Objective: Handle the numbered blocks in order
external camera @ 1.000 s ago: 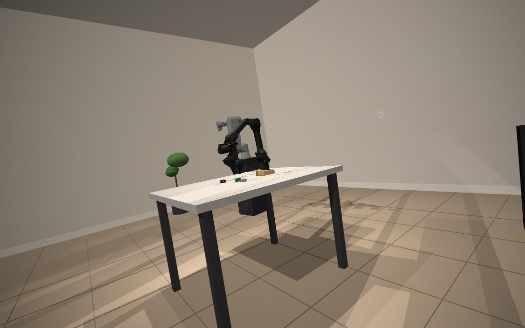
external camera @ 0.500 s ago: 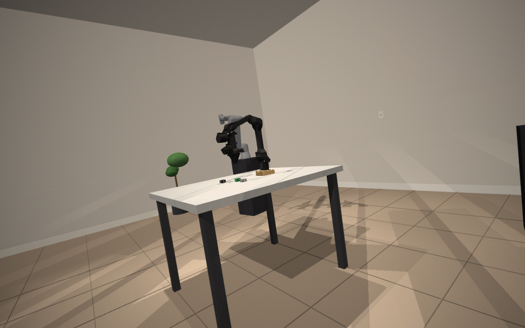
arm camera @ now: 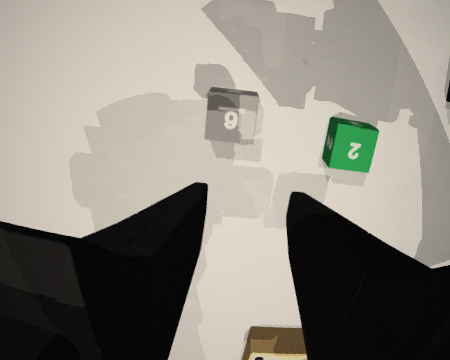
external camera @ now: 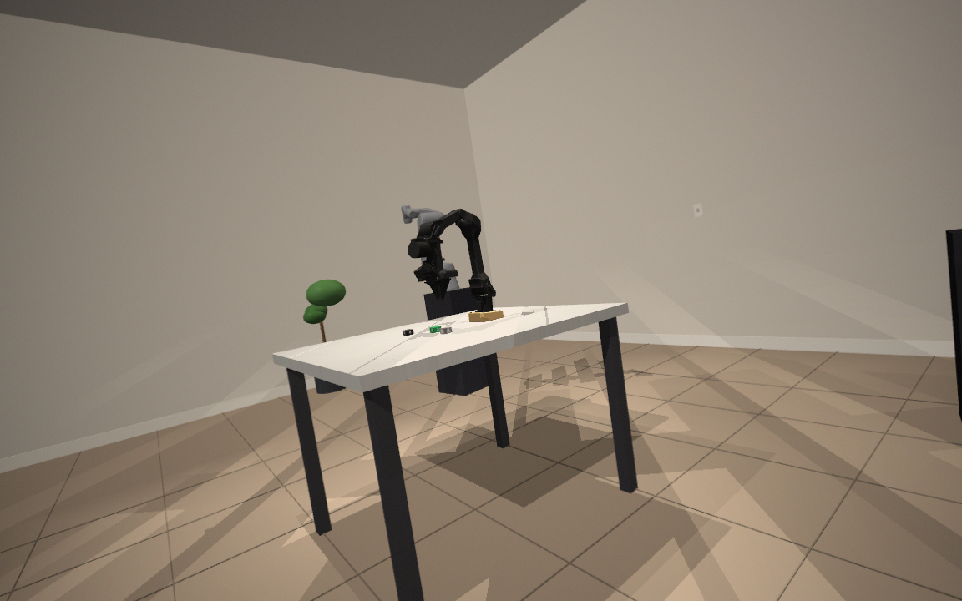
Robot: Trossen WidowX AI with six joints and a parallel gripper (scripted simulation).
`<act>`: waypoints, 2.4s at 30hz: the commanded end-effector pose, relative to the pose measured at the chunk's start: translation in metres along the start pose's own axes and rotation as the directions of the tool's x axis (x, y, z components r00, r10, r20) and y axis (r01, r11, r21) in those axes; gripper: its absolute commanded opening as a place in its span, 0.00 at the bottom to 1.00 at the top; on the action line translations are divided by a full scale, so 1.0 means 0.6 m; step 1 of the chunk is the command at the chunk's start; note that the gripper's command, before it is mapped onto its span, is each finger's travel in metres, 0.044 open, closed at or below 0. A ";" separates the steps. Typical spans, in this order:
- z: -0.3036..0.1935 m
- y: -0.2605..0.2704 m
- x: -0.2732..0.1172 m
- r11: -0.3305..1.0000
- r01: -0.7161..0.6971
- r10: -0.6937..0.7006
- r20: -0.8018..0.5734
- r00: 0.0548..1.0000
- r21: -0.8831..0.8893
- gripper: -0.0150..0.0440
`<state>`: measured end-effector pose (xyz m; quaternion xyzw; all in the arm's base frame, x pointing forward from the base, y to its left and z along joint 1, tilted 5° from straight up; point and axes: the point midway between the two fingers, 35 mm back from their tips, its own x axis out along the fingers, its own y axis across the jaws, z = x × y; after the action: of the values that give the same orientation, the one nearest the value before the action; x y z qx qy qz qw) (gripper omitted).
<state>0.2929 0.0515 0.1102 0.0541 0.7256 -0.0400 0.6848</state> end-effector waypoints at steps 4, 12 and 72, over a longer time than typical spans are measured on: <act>0.004 0.007 0.116 1.000 -0.003 0.003 -0.002 1.000 0.016 0.72; 0.002 0.006 0.135 1.000 -0.003 0.003 -0.002 1.000 0.016 0.93; 0.002 0.006 0.183 1.000 -0.003 0.003 -0.002 1.000 0.016 0.46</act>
<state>0.2877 0.0571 -0.0044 0.0575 0.7264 -0.0443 0.6835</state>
